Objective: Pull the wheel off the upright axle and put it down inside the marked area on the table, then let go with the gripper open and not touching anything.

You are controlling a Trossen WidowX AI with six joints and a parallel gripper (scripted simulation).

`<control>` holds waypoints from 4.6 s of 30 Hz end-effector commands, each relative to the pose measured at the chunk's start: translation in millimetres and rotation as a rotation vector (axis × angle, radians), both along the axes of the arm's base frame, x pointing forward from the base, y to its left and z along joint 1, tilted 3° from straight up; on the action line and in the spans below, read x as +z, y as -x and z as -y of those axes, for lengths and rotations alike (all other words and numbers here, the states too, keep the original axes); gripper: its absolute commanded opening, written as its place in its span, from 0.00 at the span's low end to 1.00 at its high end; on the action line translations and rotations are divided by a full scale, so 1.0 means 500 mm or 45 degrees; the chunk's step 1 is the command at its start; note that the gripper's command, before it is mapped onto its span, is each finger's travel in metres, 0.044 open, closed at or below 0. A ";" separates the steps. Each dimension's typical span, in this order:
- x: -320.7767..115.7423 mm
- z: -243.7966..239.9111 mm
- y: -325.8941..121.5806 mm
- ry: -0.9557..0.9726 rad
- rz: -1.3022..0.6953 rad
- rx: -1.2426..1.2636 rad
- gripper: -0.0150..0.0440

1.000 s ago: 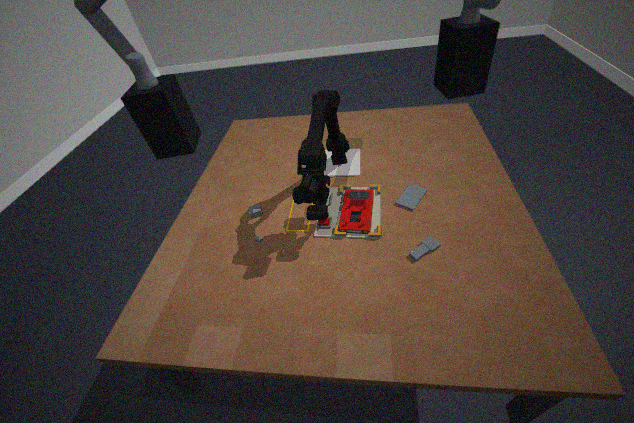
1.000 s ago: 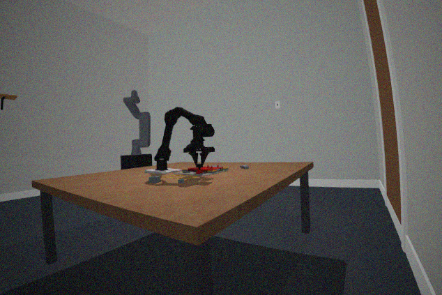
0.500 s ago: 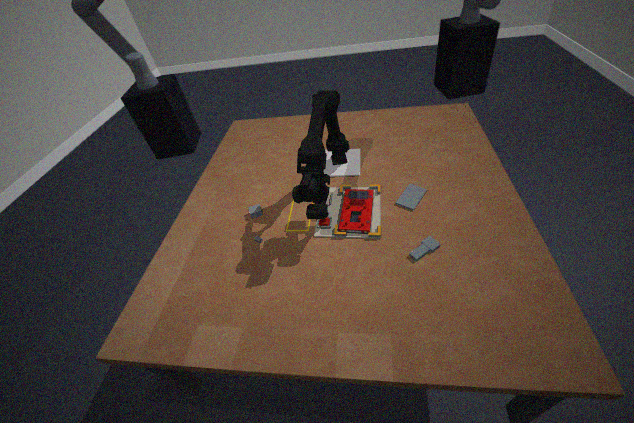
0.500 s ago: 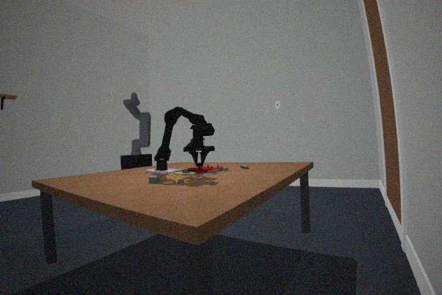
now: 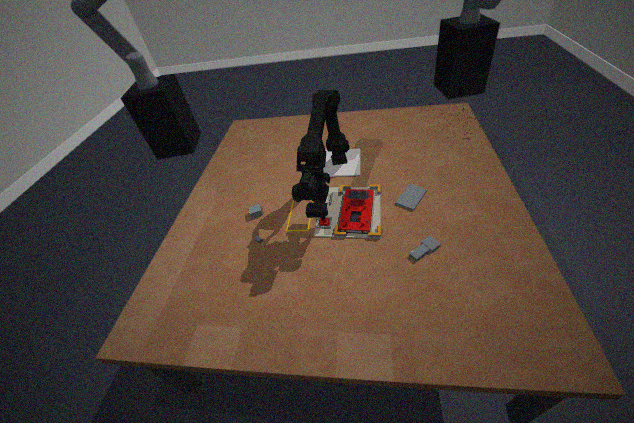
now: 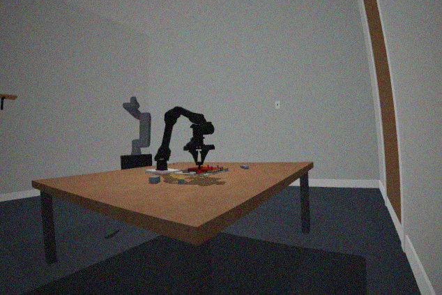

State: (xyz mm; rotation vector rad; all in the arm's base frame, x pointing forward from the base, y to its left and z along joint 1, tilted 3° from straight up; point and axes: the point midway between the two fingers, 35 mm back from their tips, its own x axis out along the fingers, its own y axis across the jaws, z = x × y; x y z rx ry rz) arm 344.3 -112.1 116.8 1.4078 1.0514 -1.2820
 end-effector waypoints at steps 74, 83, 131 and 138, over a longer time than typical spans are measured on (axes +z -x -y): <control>0.070 0.163 0.168 0.010 -0.008 0.000 0.25; 0.035 0.163 0.165 0.010 -0.008 0.000 0.25; -0.016 0.161 0.167 0.019 -0.002 -0.005 0.85; 0.042 0.103 0.254 0.011 -0.010 -0.002 1.00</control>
